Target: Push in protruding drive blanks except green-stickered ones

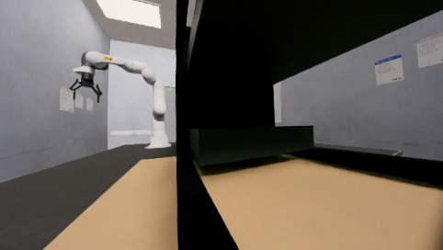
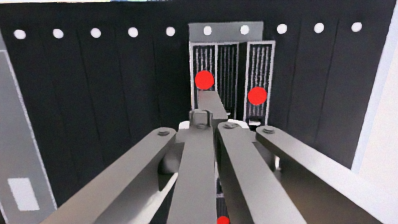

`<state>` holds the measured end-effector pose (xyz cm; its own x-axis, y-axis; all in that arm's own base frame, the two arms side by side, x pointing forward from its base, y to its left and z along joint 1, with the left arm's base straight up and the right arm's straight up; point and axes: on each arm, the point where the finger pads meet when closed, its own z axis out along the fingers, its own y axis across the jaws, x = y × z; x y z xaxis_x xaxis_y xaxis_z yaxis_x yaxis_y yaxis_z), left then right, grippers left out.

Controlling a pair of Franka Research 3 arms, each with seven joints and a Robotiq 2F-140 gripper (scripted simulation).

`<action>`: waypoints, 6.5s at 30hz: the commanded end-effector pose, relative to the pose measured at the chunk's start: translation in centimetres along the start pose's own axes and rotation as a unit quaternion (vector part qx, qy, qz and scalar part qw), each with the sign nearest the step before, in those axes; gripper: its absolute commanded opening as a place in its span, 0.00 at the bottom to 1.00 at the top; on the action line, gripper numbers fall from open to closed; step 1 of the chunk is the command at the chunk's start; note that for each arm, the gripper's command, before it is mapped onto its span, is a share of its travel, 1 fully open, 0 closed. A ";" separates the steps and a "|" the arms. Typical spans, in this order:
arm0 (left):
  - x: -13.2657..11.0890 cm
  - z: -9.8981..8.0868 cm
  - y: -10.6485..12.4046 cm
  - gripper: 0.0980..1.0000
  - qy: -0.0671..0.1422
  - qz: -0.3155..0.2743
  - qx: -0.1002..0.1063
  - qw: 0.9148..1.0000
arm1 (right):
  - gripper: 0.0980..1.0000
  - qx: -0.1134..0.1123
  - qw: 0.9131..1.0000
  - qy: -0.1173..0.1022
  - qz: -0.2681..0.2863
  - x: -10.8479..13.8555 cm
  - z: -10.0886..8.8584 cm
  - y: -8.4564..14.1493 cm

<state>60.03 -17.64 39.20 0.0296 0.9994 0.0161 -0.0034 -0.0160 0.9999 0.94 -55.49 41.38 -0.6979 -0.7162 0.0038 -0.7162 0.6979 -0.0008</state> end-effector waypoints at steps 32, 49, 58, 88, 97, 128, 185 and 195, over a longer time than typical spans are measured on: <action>-0.1 3.3 -0.2 0.00 -0.003 -0.008 0.001 1.000 | 1.00 0.000 1.000 -0.002 -0.002 0.0 0.1 0.1; -0.3 3.4 -0.3 0.00 -0.003 -0.008 0.001 1.000 | 1.00 0.000 1.000 -0.002 -0.002 0.0 0.1 0.1; -0.3 3.4 -0.3 0.00 -0.003 -0.008 0.001 1.000 | 1.00 0.000 1.000 -0.002 -0.002 0.0 0.1 0.1; -0.3 3.4 -0.3 0.00 -0.003 -0.008 0.001 1.000 | 1.00 0.000 1.000 -0.002 -0.002 0.0 0.1 0.1; -0.3 4.3 -0.2 0.00 -0.003 -0.008 0.001 1.000 | 1.00 0.000 1.000 -0.002 -0.002 0.0 0.1 0.1; -0.3 5.4 -0.2 0.00 -0.003 -0.008 0.001 1.000 | 1.00 0.000 1.000 -0.002 -0.002 0.0 0.1 0.1; -0.3 7.2 -0.2 0.00 -0.003 -0.008 0.001 1.000 | 1.00 0.000 1.000 -0.002 -0.002 0.0 0.1 0.1; -0.3 7.3 -0.2 0.00 -0.003 -0.008 0.001 1.000 | 1.00 0.000 1.000 -0.002 -0.002 0.0 0.1 0.1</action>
<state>67.26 -18.19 39.17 0.0331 0.9994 0.0050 -0.0032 -0.0049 1.0000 0.94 -55.49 41.38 -0.6979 -0.7162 0.0038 -0.7162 0.6979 -0.0008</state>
